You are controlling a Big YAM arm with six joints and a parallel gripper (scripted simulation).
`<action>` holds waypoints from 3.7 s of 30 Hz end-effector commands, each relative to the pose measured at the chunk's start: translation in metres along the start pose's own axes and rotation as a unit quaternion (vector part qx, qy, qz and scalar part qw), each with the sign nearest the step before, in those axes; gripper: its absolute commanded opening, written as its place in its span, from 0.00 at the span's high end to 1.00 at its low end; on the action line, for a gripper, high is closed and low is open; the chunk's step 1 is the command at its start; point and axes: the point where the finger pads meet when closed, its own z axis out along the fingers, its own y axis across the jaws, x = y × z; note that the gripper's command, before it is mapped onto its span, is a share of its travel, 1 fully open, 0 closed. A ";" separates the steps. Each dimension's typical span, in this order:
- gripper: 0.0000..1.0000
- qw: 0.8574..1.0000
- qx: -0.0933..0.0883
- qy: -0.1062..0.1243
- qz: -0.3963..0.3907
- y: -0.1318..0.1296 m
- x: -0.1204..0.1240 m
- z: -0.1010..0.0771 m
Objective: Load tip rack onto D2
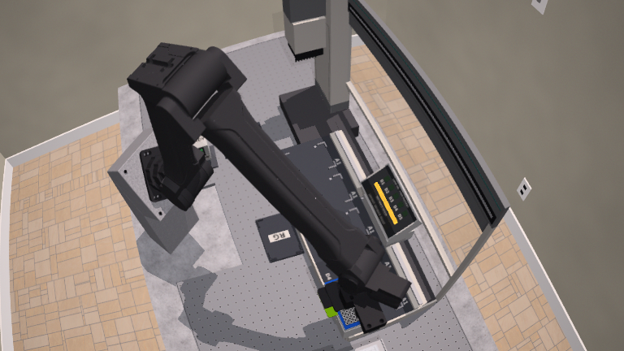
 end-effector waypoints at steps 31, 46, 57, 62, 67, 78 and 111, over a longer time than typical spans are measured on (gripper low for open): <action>1.00 1.000 -0.005 -0.018 0.008 -0.061 -0.016 -0.008; 1.00 1.000 -0.010 -0.017 0.011 -0.062 0.046 -0.007; 1.00 1.000 -0.011 -0.015 0.013 -0.064 0.091 -0.005; 1.00 1.000 -0.011 -0.014 0.014 -0.065 0.117 -0.004; 1.00 1.000 -0.011 -0.013 0.015 -0.065 0.132 -0.004; 1.00 1.000 -0.006 -0.006 0.014 -0.068 0.190 0.000; 1.00 1.000 -0.001 -0.001 0.010 -0.076 0.340 0.002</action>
